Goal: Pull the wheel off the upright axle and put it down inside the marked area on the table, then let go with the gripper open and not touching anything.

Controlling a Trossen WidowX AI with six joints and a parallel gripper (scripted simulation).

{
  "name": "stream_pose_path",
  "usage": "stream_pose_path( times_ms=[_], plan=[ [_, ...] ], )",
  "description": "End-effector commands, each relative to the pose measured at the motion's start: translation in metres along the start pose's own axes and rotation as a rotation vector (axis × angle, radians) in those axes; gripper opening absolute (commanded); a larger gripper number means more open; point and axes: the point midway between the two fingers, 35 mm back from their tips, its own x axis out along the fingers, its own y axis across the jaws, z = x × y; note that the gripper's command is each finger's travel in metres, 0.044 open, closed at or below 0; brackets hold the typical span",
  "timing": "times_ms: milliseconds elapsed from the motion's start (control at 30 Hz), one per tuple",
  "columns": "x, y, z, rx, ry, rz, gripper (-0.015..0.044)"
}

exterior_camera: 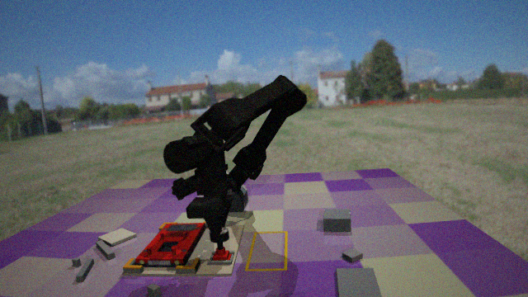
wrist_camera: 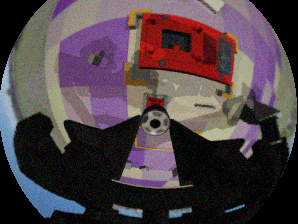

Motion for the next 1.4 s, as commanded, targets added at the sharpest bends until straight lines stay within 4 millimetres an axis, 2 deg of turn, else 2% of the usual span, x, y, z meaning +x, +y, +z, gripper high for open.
stream_pose_path(
  times_ms=[0,867,1000,1233,1367],
  plan=[
    [-0.004,0.001,0.001,-0.002,-0.005,0.005,0.0],
    [-0.013,0.001,0.001,-0.001,-0.003,0.005,0.0],
    [-0.021,0.001,0.001,-0.001,-0.004,0.005,0.0],
    [-0.046,0.0,-0.001,-0.001,-0.004,0.005,0.0],
    [-0.04,-0.001,-0.003,0.003,0.001,0.007,0.0]
  ],
)
